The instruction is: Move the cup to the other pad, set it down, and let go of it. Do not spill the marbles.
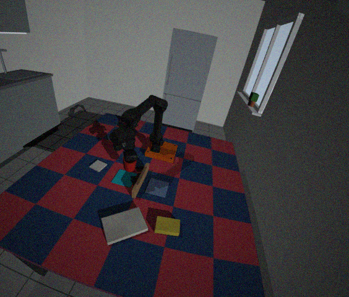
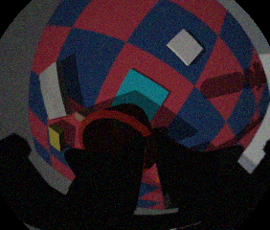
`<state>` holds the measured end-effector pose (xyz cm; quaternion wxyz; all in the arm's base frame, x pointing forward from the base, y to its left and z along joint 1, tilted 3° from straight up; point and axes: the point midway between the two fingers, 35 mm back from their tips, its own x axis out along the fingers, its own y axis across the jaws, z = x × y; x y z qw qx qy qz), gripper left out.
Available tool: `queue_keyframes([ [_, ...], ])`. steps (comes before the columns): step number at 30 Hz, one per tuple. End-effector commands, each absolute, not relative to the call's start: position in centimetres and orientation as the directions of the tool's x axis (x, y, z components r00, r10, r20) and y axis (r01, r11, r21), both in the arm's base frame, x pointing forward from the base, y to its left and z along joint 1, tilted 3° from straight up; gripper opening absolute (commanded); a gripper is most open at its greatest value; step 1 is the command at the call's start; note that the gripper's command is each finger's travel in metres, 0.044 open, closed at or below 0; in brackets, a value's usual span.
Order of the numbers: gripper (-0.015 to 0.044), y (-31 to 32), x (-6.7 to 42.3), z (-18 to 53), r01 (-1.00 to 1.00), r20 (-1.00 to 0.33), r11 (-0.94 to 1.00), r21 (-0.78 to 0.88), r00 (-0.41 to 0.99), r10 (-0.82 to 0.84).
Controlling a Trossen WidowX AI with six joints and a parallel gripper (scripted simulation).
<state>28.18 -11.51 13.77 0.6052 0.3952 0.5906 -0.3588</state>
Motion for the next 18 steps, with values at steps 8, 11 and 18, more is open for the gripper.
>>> queue_keyframes([
  [8,0.0,-13.9,27.7,13.6,0.901,-0.999,0.431,0.051,0.04,0.035],
  [11,0.0,-14.5,27.6,13.6,0.901,-0.999,0.431,0.051,0.04,0.034],
  [18,0.0,-14.5,27.6,13.1,0.901,-0.999,0.431,0.051,0.04,0.034],
])
